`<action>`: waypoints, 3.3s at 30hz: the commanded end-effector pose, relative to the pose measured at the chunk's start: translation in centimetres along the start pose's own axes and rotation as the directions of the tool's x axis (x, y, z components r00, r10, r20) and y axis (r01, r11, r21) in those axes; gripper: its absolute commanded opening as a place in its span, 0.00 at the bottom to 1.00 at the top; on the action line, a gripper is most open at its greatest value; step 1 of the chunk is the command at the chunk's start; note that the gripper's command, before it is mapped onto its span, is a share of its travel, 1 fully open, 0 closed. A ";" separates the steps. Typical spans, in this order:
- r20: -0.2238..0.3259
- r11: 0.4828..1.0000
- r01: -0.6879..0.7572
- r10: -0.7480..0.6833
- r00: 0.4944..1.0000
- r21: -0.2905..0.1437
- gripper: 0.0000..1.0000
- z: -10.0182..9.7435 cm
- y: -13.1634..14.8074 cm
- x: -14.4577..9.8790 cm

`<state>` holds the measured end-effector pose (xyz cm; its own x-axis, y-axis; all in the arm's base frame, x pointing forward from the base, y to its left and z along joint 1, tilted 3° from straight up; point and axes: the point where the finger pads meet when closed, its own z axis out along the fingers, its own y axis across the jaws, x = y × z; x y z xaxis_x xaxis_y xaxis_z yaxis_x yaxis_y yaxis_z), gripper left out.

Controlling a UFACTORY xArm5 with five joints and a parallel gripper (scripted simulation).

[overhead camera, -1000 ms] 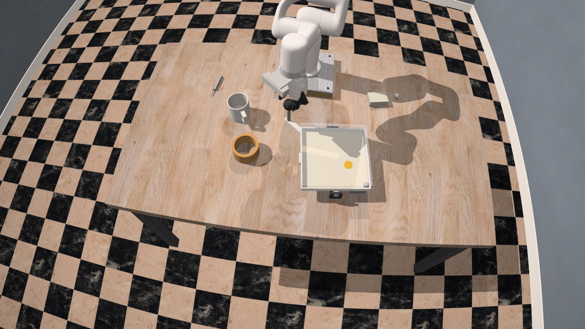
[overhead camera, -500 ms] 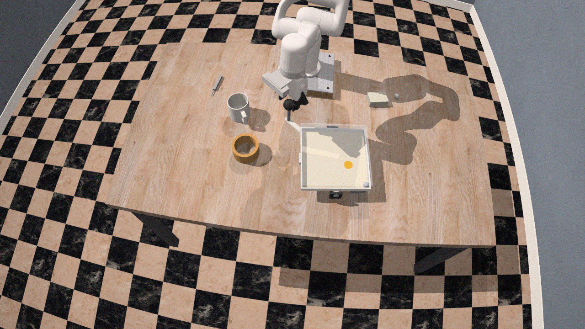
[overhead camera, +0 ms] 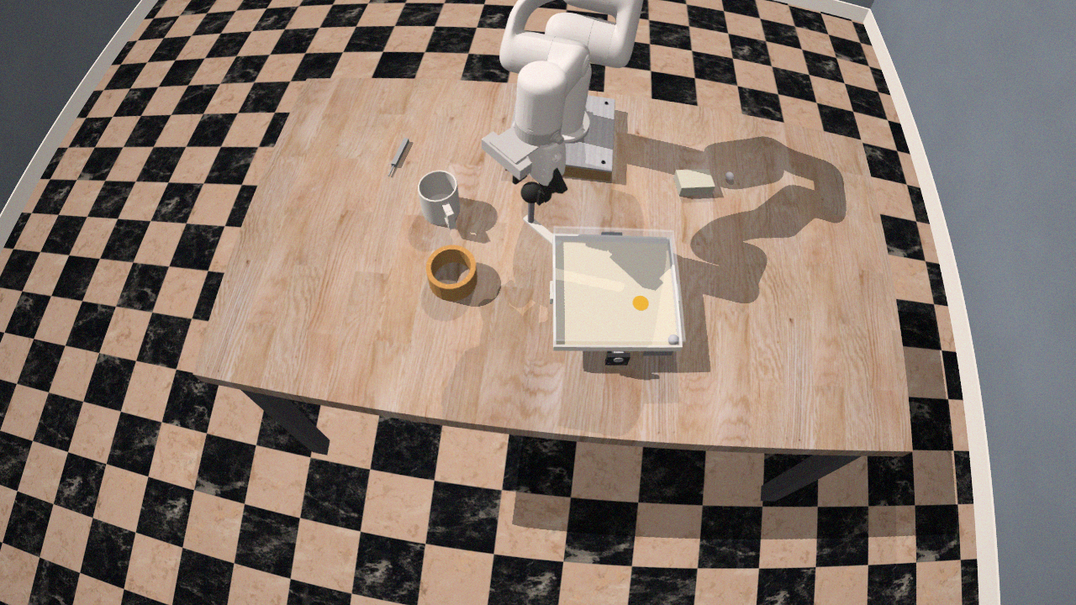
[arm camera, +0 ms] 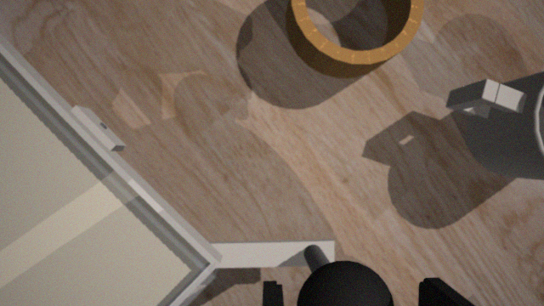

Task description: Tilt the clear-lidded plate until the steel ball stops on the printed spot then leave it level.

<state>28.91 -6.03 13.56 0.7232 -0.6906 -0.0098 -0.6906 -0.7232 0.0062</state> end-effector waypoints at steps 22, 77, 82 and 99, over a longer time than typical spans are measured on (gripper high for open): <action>-0.003 1.000 0.000 0.000 1.000 0.002 0.62 0.8 -0.1 0.1; -0.003 1.000 0.000 0.000 1.000 0.002 0.00 2.6 -0.2 0.0; -0.003 1.000 0.000 0.000 1.000 0.002 0.00 2.6 -0.2 0.0; -0.003 1.000 0.000 0.000 1.000 0.002 0.00 2.6 -0.2 0.0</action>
<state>28.87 -5.91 10.84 0.7224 -0.6914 -0.0109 -0.6913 -0.7225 0.0073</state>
